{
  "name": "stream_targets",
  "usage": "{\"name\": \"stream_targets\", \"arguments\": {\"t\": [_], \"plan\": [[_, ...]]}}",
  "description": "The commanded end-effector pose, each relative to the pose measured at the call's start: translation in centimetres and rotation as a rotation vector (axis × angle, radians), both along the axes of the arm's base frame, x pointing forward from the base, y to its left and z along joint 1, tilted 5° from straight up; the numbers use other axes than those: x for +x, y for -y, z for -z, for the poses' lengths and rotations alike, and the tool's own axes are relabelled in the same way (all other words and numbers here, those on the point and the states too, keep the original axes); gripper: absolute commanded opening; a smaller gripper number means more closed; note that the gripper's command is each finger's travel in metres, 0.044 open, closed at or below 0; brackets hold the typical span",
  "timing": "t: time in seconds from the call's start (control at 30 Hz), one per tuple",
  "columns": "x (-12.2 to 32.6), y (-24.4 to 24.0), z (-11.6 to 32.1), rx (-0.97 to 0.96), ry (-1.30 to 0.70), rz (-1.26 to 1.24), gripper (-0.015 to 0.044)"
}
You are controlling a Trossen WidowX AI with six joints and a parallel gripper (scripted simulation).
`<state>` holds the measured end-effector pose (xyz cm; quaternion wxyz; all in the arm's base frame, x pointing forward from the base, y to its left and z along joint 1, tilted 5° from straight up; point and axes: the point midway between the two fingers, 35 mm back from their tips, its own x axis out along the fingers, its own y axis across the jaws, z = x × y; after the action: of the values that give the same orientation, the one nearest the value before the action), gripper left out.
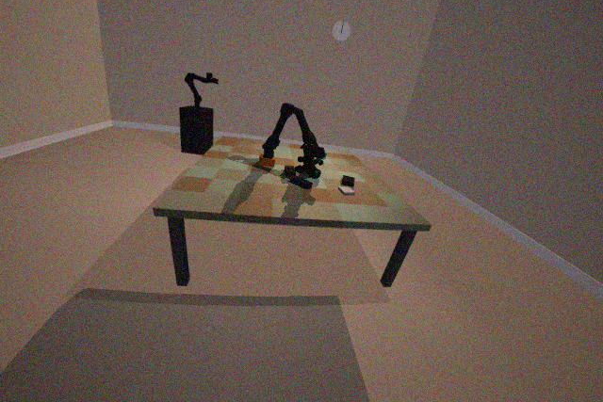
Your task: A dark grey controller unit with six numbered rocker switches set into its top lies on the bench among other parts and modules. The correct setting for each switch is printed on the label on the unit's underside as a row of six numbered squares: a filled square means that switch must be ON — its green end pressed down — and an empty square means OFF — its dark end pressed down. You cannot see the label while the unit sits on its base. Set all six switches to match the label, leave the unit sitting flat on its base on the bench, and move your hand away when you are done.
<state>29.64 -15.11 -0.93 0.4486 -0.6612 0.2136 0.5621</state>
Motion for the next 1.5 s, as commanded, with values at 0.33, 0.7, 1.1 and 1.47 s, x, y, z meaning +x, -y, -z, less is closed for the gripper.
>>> {"name": "stream_targets", "arguments": {"t": [0.33, 0.7, 1.1, 1.47], "plan": [[0.8, -0.4, -0.1, 0.001, 0.003, 0.003, 0.0], [-0.8, 0.9, -4.9, 0.0, 0.002, 0.003, 0.0], [0.6, -2.5, -6.3, -0.024, -0.075, -0.016, 0.0], [2.0, -8.3, -8.7, -0.167, -0.226, -0.091, 0.0]]}}
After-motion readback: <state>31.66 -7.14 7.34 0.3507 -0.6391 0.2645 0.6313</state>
